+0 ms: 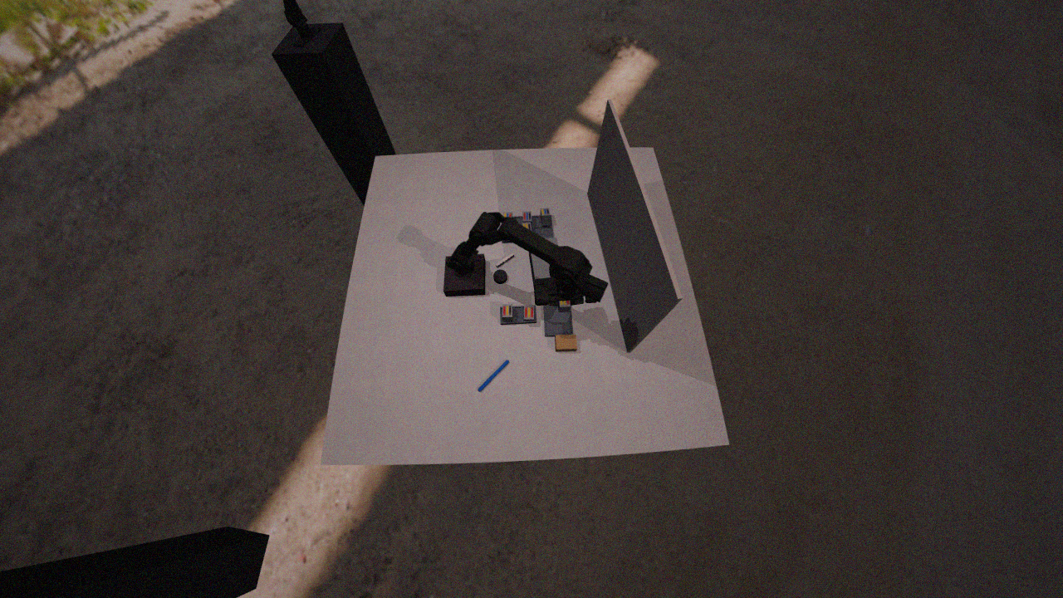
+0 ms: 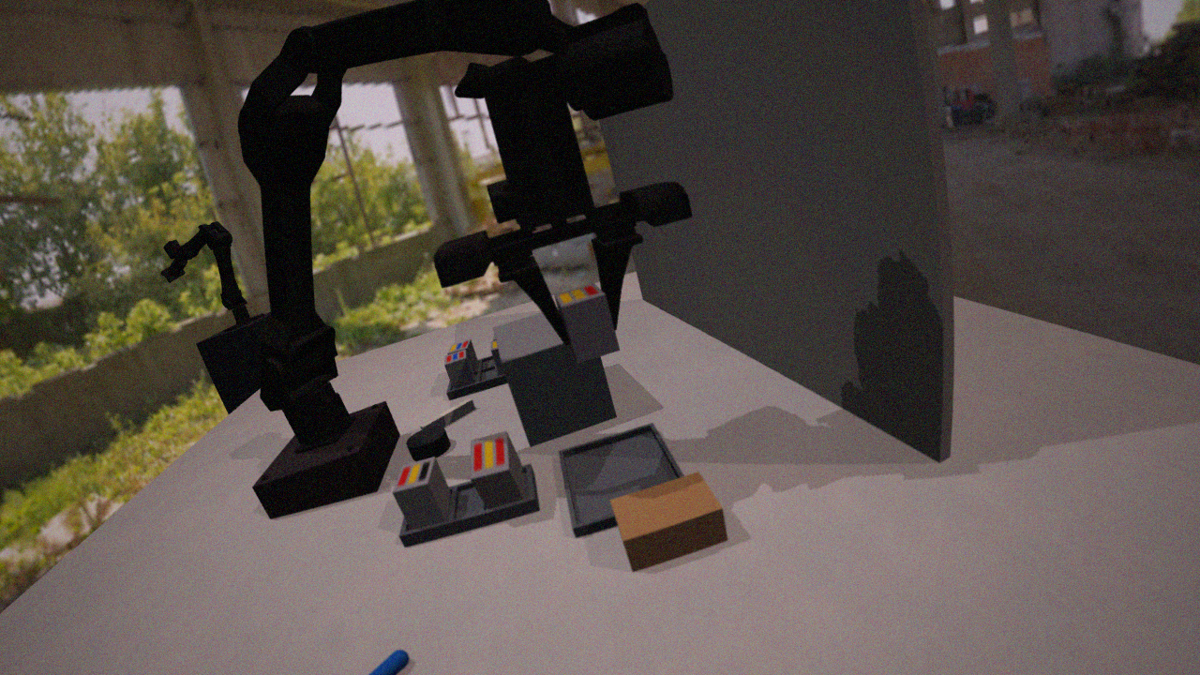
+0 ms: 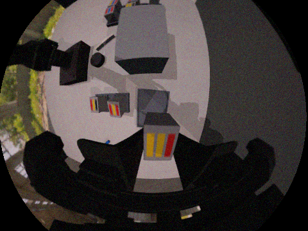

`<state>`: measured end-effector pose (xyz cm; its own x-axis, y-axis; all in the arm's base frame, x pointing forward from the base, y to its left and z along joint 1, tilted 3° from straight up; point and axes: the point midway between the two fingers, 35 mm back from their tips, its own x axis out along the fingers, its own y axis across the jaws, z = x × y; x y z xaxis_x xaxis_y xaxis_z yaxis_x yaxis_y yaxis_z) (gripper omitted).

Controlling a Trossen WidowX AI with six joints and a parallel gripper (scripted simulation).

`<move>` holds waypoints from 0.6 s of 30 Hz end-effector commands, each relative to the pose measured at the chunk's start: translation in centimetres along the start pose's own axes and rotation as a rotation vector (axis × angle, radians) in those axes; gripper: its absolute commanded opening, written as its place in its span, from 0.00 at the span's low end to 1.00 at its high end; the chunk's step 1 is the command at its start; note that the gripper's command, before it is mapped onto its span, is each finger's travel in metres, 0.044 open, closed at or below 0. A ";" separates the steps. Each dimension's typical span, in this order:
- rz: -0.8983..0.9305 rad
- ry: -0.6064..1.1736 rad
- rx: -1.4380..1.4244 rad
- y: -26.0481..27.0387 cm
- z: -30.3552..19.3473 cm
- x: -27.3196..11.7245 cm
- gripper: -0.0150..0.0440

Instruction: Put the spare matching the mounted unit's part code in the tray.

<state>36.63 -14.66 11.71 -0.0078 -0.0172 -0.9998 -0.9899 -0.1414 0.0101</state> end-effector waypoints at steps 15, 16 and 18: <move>0.006 0.002 -0.003 0.0 -0.1 1.7 0.25; 0.006 0.002 -0.003 0.0 -0.1 1.7 0.25; 0.006 0.002 -0.003 0.0 -0.1 1.9 0.25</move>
<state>36.76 -14.75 10.25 -0.0076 -0.0173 -0.9998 -0.9899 -0.1414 0.0100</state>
